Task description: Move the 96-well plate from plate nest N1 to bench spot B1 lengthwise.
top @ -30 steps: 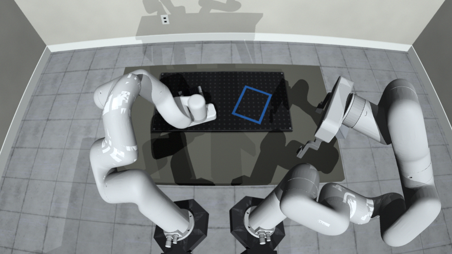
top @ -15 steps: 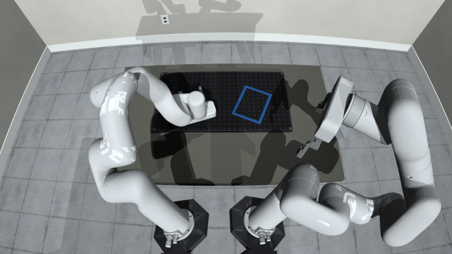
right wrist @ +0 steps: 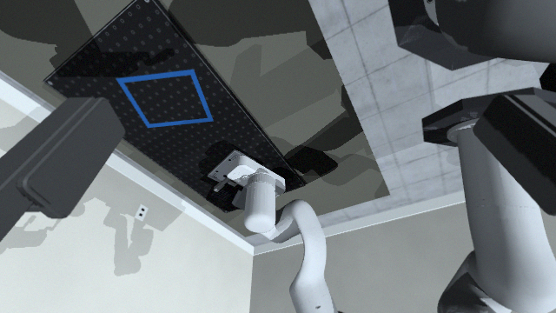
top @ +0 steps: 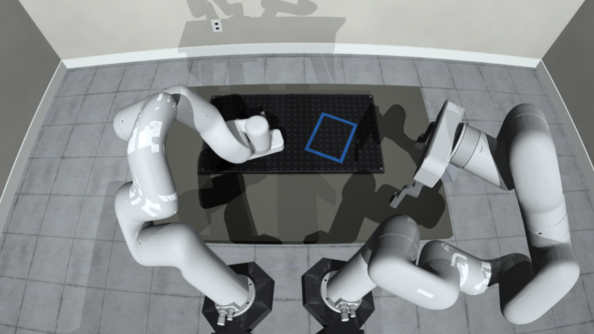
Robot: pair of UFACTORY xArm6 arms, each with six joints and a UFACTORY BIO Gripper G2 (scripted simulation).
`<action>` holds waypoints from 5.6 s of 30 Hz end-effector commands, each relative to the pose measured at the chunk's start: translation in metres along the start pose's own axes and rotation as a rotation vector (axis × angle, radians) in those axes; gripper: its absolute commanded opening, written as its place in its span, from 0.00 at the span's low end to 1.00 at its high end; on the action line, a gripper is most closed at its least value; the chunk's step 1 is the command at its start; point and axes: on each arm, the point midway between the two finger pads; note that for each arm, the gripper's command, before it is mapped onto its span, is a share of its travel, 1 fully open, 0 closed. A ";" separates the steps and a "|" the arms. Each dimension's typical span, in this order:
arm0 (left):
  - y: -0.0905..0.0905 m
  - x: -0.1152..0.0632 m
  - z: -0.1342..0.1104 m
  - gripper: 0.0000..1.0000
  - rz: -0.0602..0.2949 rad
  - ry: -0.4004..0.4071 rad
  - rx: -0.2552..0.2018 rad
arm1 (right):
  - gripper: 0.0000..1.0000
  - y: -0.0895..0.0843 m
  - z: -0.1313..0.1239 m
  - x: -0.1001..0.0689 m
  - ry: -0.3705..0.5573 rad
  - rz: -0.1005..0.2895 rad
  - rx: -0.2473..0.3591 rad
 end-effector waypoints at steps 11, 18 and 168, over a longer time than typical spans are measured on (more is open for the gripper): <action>-0.017 0.001 -0.001 0.00 -0.002 0.000 -0.001 | 1.00 0.000 0.000 0.000 0.000 0.001 0.000; -0.017 0.001 -0.001 0.00 -0.002 0.000 -0.001 | 1.00 0.000 0.000 0.000 0.000 0.001 0.000; 0.010 -0.103 -0.288 0.00 0.010 0.713 -0.002 | 1.00 0.000 0.000 0.000 0.000 0.001 0.000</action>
Point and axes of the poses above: on each arm, the point midway between the two finger pads, its own x axis out along the fingers, its own z axis across the jaws, y = z × x, and after that the axes turned 1 degree about -x, right-handed
